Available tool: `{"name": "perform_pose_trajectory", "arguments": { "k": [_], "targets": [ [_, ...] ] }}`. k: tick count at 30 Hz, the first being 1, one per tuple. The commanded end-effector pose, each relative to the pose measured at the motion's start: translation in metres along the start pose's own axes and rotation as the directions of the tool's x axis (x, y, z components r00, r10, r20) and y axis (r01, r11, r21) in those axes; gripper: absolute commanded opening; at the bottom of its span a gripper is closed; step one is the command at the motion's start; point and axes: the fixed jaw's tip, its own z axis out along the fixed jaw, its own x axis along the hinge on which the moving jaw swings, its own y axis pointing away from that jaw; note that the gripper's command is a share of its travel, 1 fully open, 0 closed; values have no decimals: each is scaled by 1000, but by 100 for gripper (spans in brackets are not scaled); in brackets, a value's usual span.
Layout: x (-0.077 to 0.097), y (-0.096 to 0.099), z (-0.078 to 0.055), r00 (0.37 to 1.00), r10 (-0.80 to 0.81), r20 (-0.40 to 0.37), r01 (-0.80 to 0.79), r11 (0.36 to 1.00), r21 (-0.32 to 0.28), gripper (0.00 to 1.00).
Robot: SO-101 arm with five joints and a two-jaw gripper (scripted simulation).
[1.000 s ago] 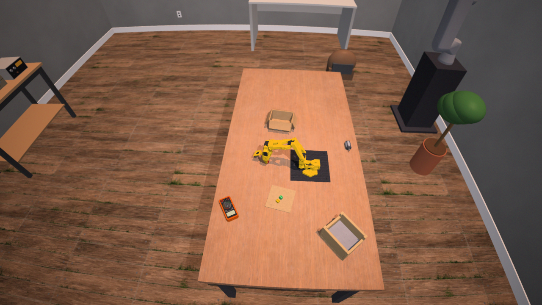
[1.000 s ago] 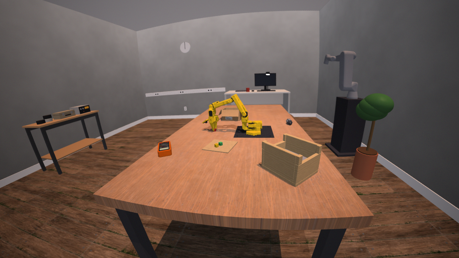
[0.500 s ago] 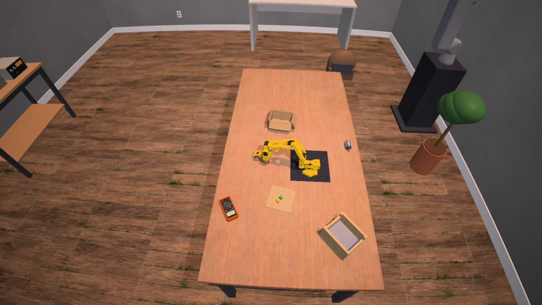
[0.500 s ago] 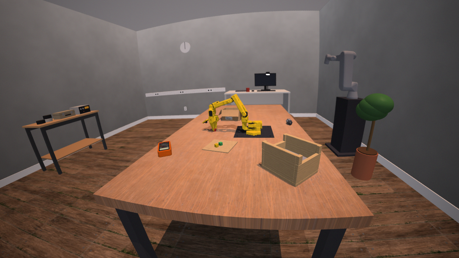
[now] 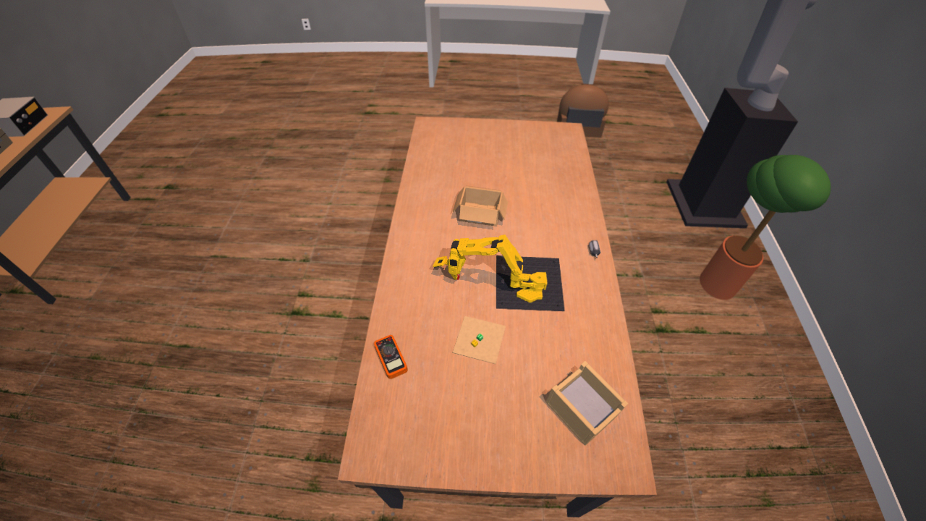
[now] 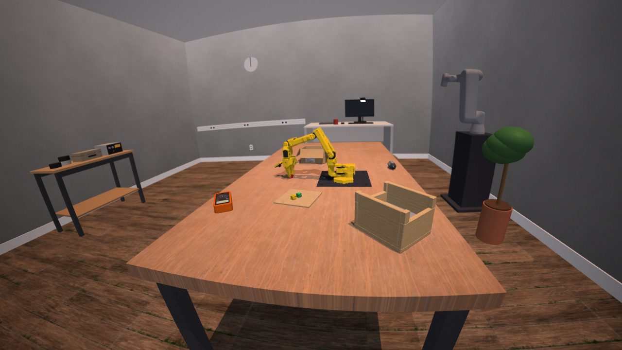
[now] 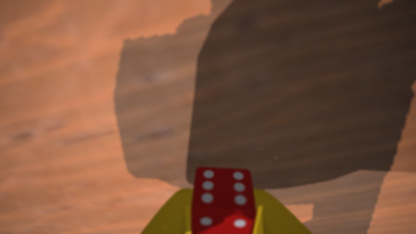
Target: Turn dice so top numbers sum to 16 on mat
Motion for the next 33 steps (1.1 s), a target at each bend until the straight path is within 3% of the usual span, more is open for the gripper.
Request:
{"name": "perform_pose_trajectory", "arguments": {
  "k": [1, 17, 33],
  "targets": [
    [1, -1, -6, 1000, 2, -10, -2, 1000, 0, 0],
    [2, 2, -42, 1000, 2, -10, -2, 1000, 1, 0],
    [2, 2, -45, 1000, 2, -10, -2, 1000, 1, 0]
  ]
}}
